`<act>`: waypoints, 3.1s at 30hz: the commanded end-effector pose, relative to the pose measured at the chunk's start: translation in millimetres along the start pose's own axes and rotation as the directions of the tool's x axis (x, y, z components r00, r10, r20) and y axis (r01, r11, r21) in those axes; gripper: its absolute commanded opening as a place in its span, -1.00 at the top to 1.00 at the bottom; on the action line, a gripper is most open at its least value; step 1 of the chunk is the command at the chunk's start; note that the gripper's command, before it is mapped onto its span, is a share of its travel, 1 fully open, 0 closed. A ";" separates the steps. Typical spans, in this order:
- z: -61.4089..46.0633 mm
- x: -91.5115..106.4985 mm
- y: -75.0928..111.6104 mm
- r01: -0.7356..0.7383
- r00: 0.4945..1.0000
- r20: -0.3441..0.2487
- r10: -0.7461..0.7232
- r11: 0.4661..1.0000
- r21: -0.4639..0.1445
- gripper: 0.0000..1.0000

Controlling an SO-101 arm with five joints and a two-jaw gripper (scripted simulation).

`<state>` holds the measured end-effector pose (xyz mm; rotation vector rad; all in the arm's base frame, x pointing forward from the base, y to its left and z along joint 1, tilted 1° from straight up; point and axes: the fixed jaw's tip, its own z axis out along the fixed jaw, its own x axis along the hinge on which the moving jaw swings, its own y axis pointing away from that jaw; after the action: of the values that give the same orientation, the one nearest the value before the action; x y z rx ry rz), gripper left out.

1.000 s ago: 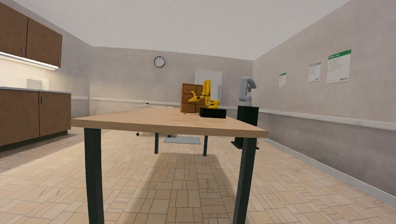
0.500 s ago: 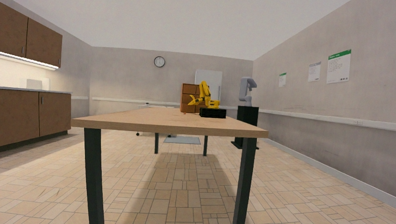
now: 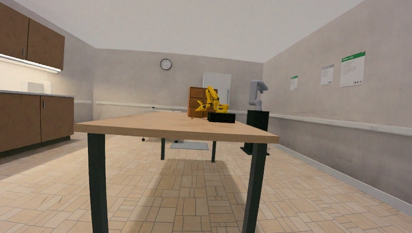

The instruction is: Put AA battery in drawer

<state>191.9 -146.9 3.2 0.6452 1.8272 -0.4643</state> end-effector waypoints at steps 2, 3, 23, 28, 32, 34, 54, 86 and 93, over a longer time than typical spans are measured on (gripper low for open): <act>0.7 0.0 -1.6 -0.015 1.000 0.005 0.015 1.000 0.006 0.57; 0.7 0.0 -1.6 -0.015 1.000 0.005 0.015 1.000 0.006 0.57; 1.3 1.0 -3.0 -0.017 1.000 0.005 0.016 1.000 0.012 0.57; 1.5 1.2 -3.4 -0.017 1.000 0.005 0.017 1.000 0.013 0.57; 1.5 1.2 -3.4 -0.017 1.000 0.005 0.017 1.000 0.013 0.57; 1.5 1.2 -3.4 -0.017 1.000 0.005 0.017 1.000 0.013 0.57; 14.7 4.8 -12.6 -0.029 1.000 0.006 0.029 0.998 0.047 0.57; 32.1 9.7 -26.8 -0.045 0.999 0.008 0.045 0.995 0.094 0.57; 32.7 9.9 -27.6 -0.046 0.999 0.008 0.046 0.994 0.097 0.57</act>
<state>197.4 -182.0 -15.0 0.7254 1.7954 -0.5244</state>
